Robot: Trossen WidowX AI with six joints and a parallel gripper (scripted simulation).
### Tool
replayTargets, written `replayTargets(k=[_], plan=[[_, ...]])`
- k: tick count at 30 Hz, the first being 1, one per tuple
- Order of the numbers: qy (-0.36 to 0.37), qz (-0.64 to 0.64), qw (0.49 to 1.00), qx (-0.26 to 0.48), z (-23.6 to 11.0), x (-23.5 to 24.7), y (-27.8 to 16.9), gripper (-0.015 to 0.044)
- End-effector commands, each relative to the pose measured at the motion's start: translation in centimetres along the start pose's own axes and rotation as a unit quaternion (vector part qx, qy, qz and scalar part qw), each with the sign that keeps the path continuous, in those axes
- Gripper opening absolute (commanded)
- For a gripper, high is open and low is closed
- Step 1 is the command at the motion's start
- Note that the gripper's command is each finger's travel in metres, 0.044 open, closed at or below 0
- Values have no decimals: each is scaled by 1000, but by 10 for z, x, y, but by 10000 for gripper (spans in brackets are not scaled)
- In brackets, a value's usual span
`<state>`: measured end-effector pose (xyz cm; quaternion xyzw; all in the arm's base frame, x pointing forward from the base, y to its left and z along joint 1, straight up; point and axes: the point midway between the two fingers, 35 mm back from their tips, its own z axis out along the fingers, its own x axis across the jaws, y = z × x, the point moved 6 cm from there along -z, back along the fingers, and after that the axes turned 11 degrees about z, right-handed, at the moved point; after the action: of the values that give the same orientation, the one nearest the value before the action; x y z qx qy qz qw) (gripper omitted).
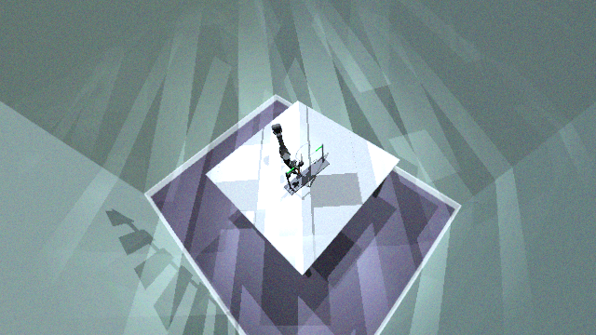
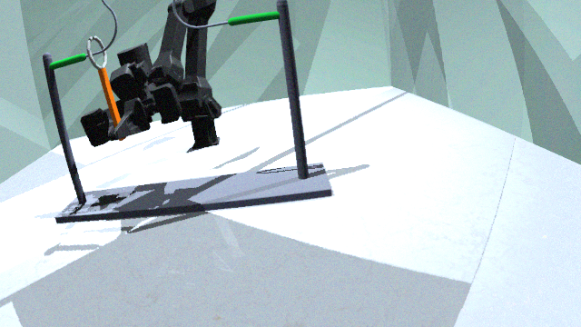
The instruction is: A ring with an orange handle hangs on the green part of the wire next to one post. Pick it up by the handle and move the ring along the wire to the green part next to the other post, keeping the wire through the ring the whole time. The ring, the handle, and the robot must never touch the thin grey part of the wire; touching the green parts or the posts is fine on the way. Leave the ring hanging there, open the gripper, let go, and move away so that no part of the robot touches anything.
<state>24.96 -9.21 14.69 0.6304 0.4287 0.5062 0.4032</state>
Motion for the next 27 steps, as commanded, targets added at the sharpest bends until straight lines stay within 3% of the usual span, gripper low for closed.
replayTargets(k=[1,16,27], plan=[[4,23,1000,1,-1,9,-2,-150],[28,154,988,10,-3,55,-2,-150],[47,236,968,75,-20,80,10,-150]])
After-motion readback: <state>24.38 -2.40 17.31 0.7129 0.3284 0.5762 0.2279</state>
